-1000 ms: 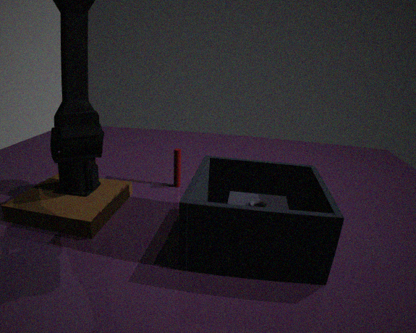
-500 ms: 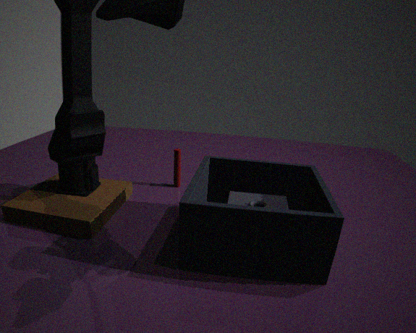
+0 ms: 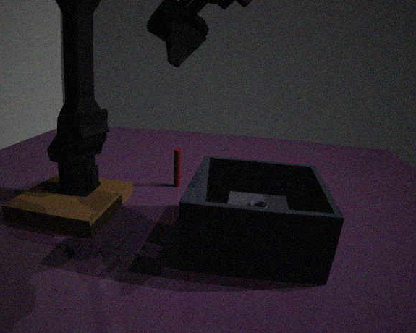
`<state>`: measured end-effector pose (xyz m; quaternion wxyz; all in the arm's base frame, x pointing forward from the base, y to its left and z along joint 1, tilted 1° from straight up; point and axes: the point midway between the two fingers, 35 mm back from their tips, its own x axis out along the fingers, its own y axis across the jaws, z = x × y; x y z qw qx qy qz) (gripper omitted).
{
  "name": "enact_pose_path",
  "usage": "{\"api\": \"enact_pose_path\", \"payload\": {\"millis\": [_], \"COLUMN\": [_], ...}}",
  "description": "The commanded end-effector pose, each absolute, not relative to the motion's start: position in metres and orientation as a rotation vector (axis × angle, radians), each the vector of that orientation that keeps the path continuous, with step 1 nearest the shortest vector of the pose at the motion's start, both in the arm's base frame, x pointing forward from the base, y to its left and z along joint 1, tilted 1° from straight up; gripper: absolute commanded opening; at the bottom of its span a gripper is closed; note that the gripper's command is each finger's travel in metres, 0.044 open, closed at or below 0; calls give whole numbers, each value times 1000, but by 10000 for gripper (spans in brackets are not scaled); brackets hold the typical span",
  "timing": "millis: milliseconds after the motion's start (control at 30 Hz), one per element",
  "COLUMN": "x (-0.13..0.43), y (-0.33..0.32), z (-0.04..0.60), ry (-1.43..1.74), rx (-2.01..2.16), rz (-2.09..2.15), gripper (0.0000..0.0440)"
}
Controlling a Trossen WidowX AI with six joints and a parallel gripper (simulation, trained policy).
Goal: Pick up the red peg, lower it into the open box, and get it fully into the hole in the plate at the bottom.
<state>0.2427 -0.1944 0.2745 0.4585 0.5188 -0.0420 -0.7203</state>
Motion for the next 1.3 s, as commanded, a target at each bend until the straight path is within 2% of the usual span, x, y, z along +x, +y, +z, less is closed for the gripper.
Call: {"api": "enact_pose_path", "payload": {"millis": [0,633,1267], "x": [249,264,223], "y": [-175,-62,54], "z": [263,218,159], "ry": [33,669,1206], "rx": [1234,954,613], "rz": [-1741,-1434,-1049], "gripper": [440,440,440]}}
